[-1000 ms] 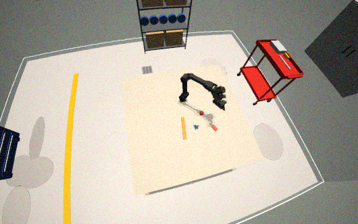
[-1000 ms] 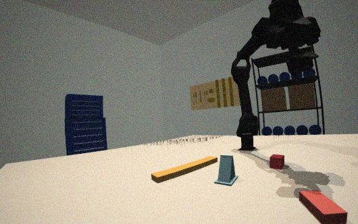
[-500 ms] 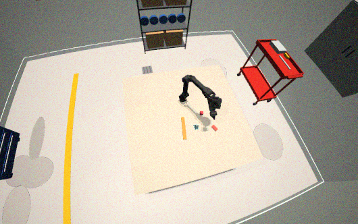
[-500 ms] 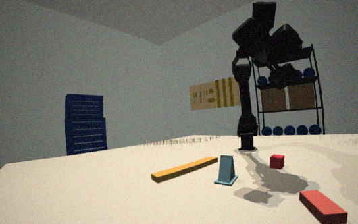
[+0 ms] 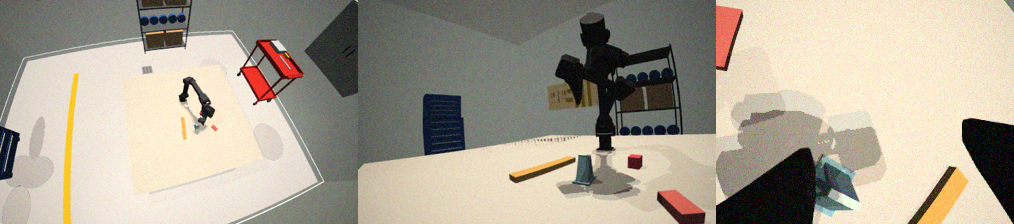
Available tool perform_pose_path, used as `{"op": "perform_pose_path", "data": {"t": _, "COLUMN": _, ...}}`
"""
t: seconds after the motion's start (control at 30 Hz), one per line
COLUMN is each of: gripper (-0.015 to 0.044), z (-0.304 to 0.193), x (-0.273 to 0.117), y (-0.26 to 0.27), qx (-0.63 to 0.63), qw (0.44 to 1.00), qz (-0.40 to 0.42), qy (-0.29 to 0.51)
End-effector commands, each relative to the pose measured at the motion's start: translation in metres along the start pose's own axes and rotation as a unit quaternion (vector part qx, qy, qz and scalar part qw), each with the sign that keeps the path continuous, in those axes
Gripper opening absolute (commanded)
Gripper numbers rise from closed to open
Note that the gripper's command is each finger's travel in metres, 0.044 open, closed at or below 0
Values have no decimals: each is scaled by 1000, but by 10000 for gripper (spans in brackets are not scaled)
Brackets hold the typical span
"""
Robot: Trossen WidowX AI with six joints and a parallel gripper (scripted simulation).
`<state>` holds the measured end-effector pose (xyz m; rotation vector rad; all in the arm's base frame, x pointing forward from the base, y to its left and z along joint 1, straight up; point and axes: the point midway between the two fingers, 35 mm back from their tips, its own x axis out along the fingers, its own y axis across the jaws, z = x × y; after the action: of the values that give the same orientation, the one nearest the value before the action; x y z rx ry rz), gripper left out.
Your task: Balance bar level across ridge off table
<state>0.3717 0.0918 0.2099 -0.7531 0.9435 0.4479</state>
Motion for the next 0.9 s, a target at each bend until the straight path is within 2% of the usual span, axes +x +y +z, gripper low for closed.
{"op": "perform_pose_path", "data": {"t": 0.0, "gripper": 315, "z": -21, "x": 10, "y": -8, "qx": 54, "qw": 998, "qz": 14, "qy": 31}}
{"op": "perform_pose_path", "data": {"t": 0.43, "gripper": 315, "z": -90, "x": 32, "y": -29, "qx": 229, "qw": 964, "qz": 42, "qy": 126}}
{"op": "perform_pose_path", "data": {"t": 0.87, "gripper": 315, "z": -159, "x": 42, "y": -38, "qx": 399, "qw": 889, "qz": 64, "qy": 215}}
